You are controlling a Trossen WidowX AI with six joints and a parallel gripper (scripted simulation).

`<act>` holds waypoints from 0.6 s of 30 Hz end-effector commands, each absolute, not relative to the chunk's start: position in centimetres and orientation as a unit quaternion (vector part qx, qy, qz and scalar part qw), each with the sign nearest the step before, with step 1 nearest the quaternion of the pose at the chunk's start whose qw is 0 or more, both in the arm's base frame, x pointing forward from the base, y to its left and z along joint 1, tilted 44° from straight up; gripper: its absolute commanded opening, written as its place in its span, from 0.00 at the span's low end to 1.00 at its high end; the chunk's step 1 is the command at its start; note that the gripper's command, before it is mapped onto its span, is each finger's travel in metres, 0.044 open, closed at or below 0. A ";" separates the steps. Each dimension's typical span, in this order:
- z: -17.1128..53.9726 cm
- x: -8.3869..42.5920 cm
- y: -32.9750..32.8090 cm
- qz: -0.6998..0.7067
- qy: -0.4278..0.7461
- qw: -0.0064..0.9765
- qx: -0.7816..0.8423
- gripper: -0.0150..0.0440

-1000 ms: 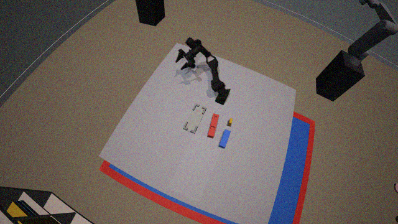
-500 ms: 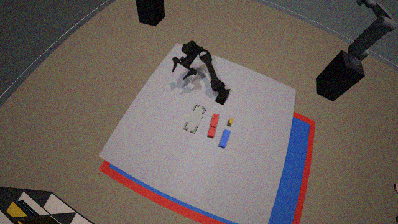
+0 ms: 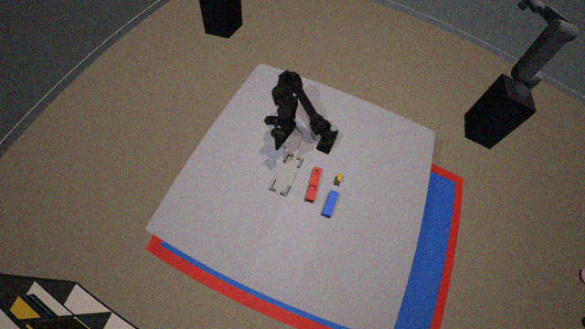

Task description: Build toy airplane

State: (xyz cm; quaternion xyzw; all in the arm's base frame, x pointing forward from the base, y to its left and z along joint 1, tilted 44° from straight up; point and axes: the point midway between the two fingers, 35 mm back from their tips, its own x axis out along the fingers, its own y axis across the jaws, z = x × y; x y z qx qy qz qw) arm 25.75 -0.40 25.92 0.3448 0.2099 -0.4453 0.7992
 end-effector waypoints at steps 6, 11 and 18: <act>16.1 28.8 3.3 -0.394 0.454 0.798 0.042 1.00; 9.4 28.6 4.6 -0.318 0.592 0.727 -0.144 1.00; 3.7 27.2 5.2 -0.227 0.694 0.621 -0.285 1.00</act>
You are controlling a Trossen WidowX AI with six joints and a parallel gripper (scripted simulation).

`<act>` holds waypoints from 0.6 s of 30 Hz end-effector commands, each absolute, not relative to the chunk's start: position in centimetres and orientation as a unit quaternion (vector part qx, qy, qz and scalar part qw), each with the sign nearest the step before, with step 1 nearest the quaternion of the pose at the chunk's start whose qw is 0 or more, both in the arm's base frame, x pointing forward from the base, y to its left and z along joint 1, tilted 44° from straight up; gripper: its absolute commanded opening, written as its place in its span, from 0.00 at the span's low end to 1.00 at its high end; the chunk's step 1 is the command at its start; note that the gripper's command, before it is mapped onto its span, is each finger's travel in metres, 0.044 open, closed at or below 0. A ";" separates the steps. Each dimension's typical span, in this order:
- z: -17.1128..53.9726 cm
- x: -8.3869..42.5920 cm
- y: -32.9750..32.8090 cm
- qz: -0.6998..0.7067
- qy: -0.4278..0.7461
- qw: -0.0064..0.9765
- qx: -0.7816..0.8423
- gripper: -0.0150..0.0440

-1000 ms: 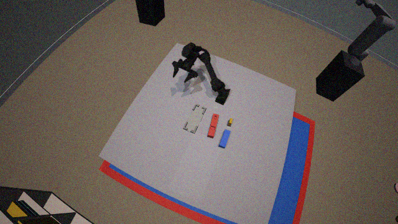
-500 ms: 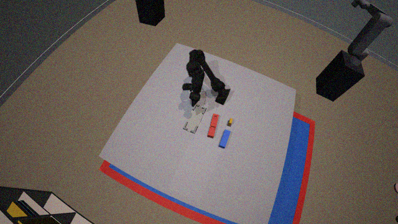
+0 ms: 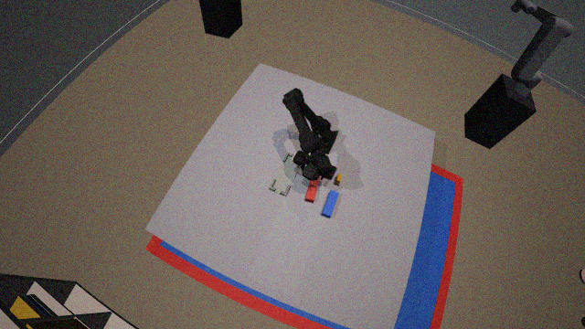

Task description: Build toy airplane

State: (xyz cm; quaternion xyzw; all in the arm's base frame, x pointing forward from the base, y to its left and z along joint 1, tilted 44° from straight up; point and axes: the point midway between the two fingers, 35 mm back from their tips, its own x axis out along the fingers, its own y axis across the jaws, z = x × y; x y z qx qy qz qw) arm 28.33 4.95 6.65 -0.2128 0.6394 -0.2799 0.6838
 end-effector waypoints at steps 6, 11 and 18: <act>3.7 27.2 5.2 -0.227 0.694 0.621 -0.285 1.00; 3.5 27.2 5.1 -0.227 0.694 0.621 -0.285 1.00; -0.2 26.9 1.6 -0.228 0.693 0.621 -0.285 1.00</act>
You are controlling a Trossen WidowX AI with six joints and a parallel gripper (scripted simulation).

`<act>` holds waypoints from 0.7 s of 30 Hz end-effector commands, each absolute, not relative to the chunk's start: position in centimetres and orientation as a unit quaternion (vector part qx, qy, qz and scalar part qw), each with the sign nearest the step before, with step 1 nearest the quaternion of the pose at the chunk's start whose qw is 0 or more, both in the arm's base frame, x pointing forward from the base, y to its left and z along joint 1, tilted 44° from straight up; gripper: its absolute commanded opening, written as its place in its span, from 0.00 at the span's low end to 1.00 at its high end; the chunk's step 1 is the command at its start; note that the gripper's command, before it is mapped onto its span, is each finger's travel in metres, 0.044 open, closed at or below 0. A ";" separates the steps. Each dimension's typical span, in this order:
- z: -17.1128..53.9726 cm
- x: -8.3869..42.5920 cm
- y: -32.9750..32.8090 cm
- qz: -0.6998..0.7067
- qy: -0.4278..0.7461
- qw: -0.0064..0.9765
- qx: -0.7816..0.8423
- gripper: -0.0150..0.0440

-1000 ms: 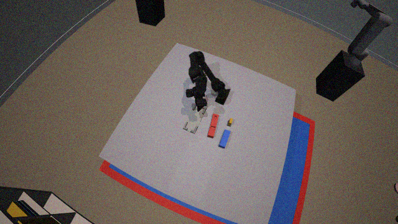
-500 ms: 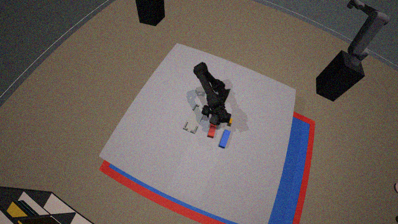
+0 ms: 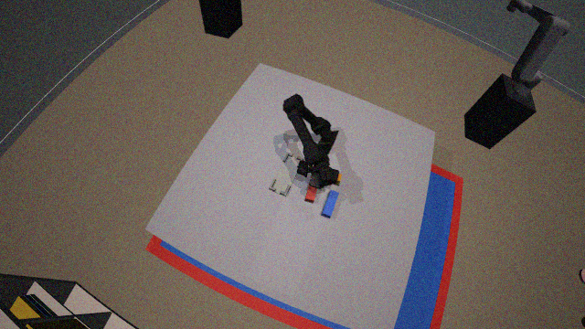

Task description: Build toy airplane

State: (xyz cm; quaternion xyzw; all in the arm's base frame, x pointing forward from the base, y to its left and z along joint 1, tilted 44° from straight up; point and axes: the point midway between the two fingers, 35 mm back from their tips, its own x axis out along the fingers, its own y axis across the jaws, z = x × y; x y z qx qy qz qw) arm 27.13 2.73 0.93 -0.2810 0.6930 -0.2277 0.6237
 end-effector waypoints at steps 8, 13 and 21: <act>-1.3 26.8 0.5 -0.228 0.693 0.621 -0.285 1.00; -1.6 26.8 0.3 -0.228 0.693 0.621 -0.285 1.00; -2.6 26.7 -0.6 -0.228 0.693 0.621 -0.285 1.00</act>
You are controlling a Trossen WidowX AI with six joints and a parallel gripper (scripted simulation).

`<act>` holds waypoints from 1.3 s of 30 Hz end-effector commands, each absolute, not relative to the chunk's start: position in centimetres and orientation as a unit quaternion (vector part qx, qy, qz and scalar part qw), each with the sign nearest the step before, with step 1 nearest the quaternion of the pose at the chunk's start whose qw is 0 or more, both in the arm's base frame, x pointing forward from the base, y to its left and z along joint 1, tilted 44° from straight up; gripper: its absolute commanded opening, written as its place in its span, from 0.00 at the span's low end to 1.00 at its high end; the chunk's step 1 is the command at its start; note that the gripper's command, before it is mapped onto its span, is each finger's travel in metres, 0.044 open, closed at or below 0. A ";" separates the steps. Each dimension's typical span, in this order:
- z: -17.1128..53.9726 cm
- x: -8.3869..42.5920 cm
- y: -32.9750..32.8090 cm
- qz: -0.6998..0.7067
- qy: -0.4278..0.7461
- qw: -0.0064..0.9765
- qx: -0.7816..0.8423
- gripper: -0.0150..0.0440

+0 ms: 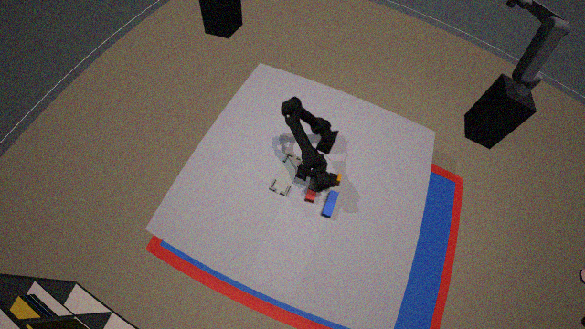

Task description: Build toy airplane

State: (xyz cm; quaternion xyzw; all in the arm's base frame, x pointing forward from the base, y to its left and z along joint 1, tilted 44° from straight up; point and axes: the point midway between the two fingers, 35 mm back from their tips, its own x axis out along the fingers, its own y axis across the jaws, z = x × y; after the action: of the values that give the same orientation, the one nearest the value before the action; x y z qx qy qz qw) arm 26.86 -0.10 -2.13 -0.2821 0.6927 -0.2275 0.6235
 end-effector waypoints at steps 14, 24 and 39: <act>-4.2 26.5 -2.2 -0.229 0.693 0.621 -0.286 1.00; -4.8 26.4 -2.8 -0.229 0.693 0.621 -0.286 0.87; -4.8 26.4 -2.8 -0.229 0.693 0.621 -0.286 0.43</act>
State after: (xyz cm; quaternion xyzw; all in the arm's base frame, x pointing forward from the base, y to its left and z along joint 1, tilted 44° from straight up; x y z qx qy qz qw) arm 26.38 -2.74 -4.80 -0.2838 0.6940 -0.2289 0.6208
